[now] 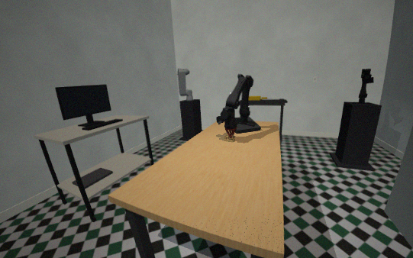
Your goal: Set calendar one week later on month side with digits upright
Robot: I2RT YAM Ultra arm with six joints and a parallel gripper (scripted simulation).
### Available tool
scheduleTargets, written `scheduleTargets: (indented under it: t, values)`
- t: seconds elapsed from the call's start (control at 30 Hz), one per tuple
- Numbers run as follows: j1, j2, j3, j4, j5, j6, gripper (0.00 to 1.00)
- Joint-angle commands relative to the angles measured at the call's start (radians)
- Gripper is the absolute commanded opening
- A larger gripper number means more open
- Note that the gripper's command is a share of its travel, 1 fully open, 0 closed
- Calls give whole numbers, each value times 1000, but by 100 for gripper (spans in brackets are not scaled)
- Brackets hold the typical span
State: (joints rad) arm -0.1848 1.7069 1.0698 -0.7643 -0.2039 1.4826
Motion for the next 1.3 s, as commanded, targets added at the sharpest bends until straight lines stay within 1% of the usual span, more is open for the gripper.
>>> scheduleTargets:
  t: [0.0,0.63,1.27]
  values:
    - [-1,-7,3,1,8,1,26]
    - [0,-6,1,3,8,1,26]
    - [4,9,-11,32,9,6,26]
